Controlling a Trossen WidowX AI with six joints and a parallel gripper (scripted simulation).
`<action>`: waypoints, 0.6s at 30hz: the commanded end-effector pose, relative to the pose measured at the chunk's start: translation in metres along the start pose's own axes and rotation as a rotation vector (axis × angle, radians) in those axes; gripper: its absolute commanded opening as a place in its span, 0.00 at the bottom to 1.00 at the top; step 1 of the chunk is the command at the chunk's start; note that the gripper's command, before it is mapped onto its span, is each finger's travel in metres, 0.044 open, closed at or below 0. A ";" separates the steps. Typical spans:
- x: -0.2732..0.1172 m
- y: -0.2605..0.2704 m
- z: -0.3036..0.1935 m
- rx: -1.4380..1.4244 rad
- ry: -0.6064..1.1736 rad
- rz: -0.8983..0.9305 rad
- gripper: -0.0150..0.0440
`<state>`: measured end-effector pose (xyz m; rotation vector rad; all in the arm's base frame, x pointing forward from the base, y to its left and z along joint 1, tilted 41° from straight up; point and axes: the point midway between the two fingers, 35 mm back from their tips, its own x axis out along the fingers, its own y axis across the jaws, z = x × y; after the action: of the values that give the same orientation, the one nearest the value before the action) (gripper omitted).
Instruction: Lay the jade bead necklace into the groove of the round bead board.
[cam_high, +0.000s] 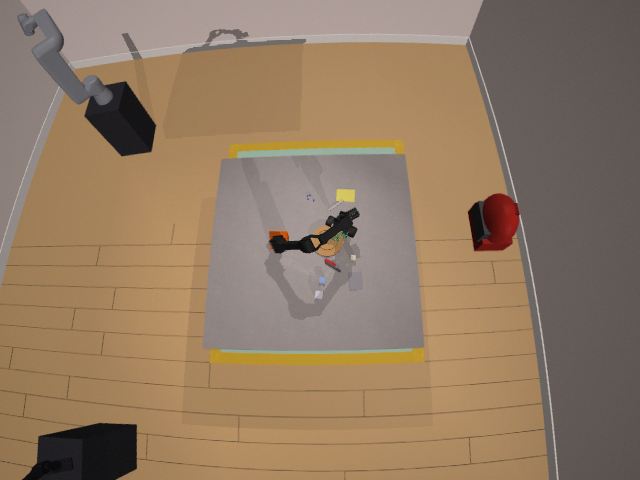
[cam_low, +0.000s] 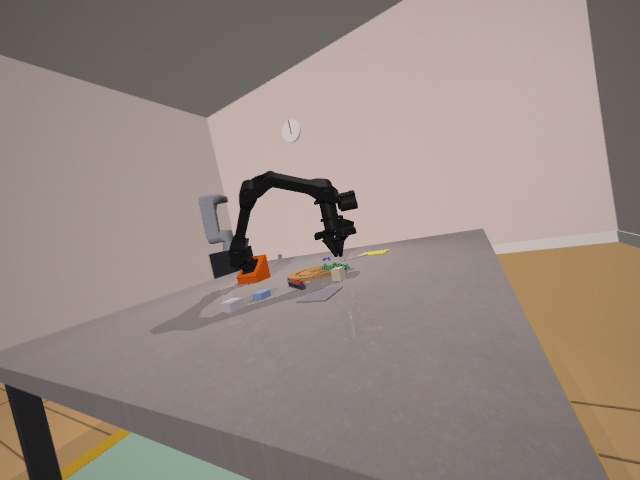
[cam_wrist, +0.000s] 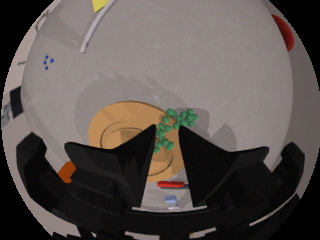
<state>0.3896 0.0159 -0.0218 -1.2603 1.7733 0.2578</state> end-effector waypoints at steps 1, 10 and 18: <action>0.006 0.001 -0.001 -0.008 0.004 0.000 0.46; 0.020 0.001 -0.001 -0.012 0.007 -0.001 0.46; 0.031 0.001 -0.002 -0.015 0.009 -0.001 0.46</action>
<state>0.3882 -0.0026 -0.0419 -1.2635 1.7763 0.2599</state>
